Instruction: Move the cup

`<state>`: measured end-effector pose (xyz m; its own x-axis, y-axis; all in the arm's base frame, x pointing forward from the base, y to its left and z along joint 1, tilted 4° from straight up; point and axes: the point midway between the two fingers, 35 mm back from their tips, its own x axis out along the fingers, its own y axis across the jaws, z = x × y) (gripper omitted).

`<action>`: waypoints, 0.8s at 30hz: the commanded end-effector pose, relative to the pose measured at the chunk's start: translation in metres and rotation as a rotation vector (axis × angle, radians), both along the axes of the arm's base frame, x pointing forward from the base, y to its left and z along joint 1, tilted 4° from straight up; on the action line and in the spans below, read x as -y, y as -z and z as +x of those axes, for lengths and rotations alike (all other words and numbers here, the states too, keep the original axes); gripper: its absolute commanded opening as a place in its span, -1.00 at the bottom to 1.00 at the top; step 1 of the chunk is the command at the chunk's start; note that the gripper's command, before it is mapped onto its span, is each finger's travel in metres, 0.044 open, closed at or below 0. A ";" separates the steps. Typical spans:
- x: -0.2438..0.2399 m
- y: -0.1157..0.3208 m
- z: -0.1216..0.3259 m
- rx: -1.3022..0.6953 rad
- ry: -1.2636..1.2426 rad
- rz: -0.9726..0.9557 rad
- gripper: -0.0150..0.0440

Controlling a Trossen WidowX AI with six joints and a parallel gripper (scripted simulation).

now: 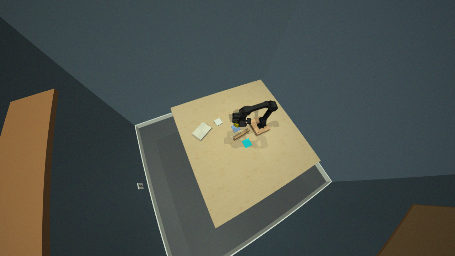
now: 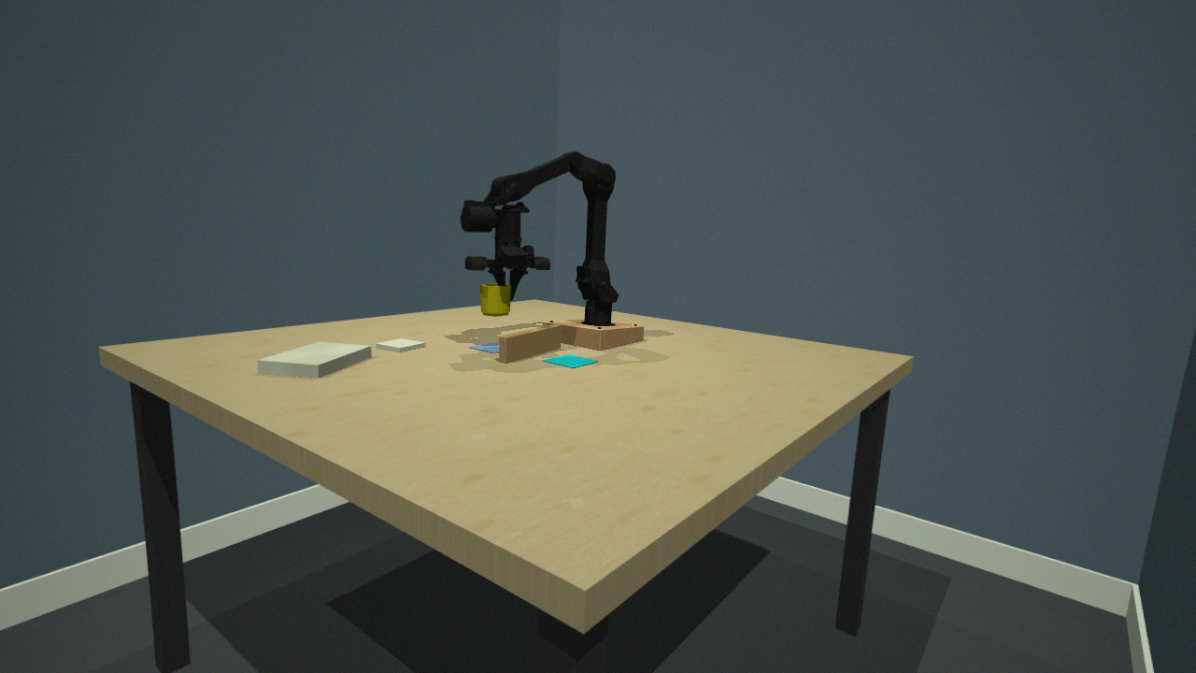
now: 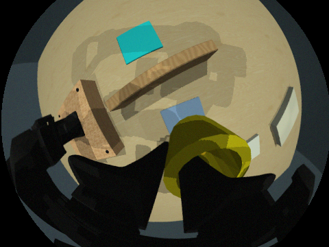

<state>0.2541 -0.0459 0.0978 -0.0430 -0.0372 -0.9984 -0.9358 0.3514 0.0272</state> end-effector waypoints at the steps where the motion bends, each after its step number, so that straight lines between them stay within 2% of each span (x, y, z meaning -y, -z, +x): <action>1: 0.000 -0.004 0.000 0.010 0.006 -0.006 -0.49; 24: -0.007 -0.001 -0.002 0.003 0.001 -0.001 -0.49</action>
